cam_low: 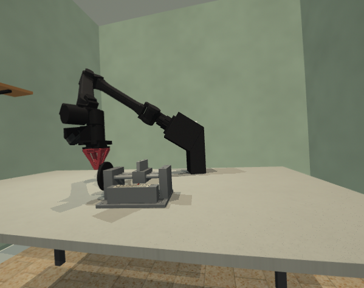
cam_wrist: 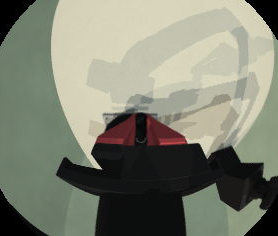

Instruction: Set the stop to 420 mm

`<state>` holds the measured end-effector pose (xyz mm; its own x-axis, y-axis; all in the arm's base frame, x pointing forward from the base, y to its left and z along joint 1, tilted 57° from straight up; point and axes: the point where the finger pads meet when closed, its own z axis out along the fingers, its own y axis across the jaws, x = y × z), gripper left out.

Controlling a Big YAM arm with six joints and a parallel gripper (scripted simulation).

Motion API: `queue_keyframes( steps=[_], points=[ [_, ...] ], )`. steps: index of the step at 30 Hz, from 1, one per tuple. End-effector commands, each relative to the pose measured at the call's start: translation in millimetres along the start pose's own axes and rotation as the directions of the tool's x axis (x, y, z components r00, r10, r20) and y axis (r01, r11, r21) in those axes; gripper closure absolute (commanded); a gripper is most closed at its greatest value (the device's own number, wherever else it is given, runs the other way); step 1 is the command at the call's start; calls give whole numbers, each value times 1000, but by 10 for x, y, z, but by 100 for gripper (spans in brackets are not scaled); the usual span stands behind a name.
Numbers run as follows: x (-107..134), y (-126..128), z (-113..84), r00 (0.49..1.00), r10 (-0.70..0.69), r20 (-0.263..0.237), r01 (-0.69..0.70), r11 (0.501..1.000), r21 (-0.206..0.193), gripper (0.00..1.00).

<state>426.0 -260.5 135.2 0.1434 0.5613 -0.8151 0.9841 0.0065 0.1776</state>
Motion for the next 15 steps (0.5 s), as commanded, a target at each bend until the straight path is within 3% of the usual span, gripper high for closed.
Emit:
queue_keyframes(
  steps=[1,15],
  points=[
    [-16,162,-179,1000,4,12,-4,1000,-20,94],
    [-40,326,-266,1000,7,12,-7,1000,-28,94]
  ],
)
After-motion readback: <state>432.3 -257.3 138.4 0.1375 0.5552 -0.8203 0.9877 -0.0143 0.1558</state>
